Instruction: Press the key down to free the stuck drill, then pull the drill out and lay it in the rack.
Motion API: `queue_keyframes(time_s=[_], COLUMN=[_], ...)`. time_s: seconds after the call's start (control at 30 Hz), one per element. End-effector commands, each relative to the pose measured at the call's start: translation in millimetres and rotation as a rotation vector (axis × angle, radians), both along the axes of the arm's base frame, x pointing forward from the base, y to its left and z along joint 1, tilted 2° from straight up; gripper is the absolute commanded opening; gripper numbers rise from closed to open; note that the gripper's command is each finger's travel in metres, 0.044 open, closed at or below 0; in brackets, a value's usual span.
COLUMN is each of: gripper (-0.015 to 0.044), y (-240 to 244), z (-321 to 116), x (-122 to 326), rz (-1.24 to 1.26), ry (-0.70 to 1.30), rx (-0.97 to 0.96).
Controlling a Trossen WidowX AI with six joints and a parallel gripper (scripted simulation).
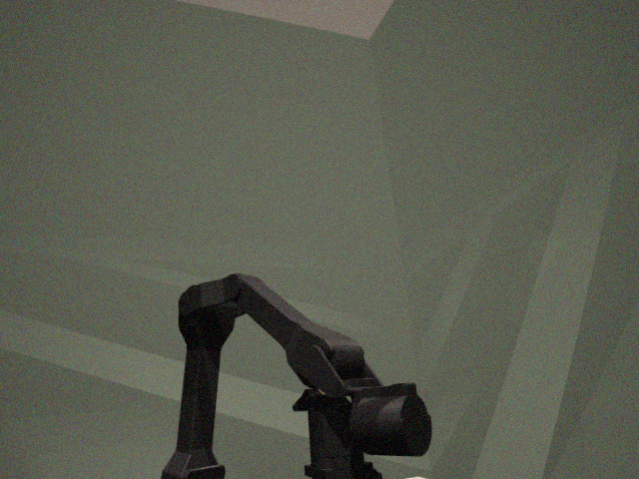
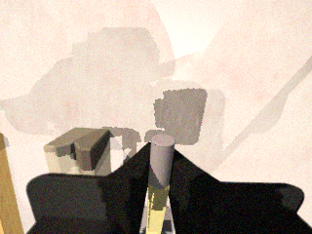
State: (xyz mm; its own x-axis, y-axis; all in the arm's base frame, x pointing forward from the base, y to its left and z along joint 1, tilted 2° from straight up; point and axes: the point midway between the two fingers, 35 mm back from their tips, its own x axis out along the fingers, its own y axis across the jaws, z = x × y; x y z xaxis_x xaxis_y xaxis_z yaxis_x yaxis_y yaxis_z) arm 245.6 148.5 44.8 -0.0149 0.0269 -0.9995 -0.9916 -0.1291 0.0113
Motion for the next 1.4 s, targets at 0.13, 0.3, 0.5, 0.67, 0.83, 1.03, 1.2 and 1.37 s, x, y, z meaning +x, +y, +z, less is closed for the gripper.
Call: queue_keyframes(time_s=[0.13,0.3,0.5,0.67,0.83,1.03,1.2,1.37], gripper=[0.0000,0.0000,0.0000,0.0000,0.0000,0.0000,0.0000,0.0000], y=[-0.4,-1.0,-1.6,-2.0,-2.4,-2.8,-3.1,-3.4], z=[4.5,5.9,7.7,9.1,10.6,12.3,13.7,15.2], x=[0.0,-0.2,-0.4,-0.6,-0.8,-1.0,-1.1,-1.3], rz=[0.004,0.004,0.004,0.004,0.004,0.004,0.004,0.004], ry=[-0.003,-0.003,-0.003,-0.003,-0.003,-0.003,-0.003,-0.003], rx=[0.006,0.005,0.005,0.005,0.005,0.005,0.005,0.005])
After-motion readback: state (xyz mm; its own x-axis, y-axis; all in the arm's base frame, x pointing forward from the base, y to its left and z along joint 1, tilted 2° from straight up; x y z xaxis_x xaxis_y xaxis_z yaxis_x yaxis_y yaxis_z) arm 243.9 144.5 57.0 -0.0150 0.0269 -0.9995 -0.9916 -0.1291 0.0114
